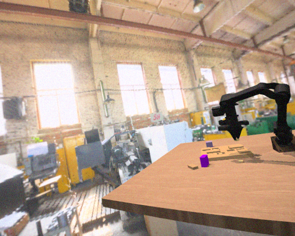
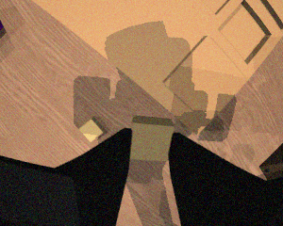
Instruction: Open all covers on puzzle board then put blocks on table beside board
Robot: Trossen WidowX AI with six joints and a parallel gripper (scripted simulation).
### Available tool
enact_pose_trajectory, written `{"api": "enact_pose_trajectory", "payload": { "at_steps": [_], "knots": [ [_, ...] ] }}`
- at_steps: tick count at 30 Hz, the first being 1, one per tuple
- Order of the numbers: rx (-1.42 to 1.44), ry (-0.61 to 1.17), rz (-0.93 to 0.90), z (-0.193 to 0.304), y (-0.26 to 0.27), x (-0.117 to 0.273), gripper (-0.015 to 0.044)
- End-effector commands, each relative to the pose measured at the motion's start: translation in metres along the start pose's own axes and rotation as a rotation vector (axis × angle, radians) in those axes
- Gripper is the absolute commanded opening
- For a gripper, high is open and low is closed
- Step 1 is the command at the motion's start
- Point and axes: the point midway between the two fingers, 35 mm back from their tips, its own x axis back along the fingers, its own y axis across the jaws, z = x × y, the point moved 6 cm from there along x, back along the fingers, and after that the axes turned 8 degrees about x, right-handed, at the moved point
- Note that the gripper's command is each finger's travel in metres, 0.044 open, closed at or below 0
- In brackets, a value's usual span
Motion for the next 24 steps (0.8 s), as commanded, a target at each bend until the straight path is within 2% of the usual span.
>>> {"api": "enact_pose_trajectory", "payload": {
  "at_steps": [1,18,24],
  "knots": [
    [-0.003,0.001,-0.007,0.018,0.005,0.000,0.0080],
    [-0.002,0.014,-0.015,0.081,0.014,-0.003,0.0080],
    [-0.002,0.014,-0.014,0.083,0.014,-0.006,0.0080]
  ]
}}
